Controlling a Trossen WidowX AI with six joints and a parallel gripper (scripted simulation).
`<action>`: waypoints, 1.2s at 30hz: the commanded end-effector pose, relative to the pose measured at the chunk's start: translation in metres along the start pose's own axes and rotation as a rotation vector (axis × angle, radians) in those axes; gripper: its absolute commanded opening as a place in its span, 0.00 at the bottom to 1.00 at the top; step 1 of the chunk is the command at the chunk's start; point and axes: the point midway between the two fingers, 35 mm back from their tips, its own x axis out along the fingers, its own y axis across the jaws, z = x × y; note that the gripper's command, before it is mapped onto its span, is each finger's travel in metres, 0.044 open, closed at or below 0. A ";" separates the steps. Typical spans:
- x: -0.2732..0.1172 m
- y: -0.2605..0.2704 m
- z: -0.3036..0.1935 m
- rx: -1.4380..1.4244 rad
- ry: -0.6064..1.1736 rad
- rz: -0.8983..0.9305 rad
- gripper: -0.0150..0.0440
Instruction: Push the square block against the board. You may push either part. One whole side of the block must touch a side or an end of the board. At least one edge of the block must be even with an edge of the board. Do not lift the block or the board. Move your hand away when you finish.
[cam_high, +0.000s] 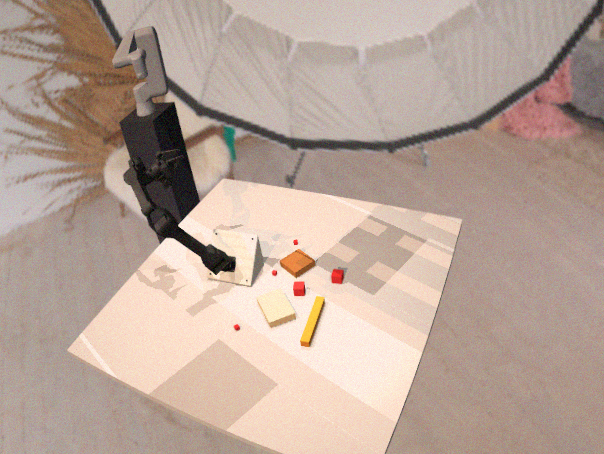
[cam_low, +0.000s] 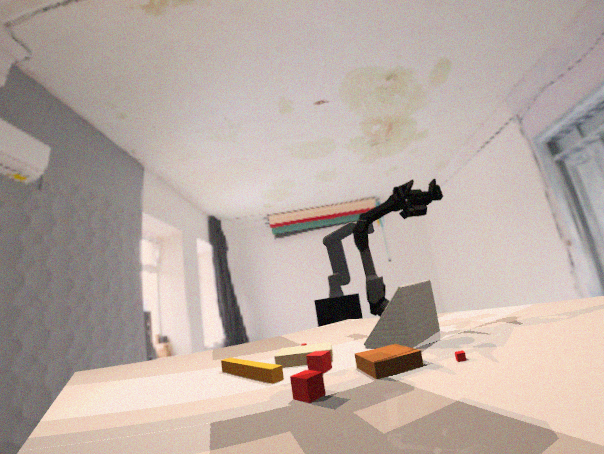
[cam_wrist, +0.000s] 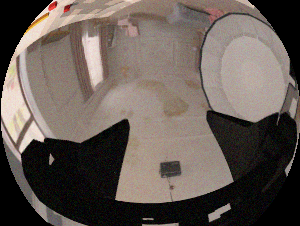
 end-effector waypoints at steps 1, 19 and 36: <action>0.000 0.000 0.000 0.000 0.000 0.000 0.89; 0.090 0.042 0.027 0.395 -0.165 0.185 0.25; 0.163 0.098 0.068 0.759 -0.291 0.401 0.25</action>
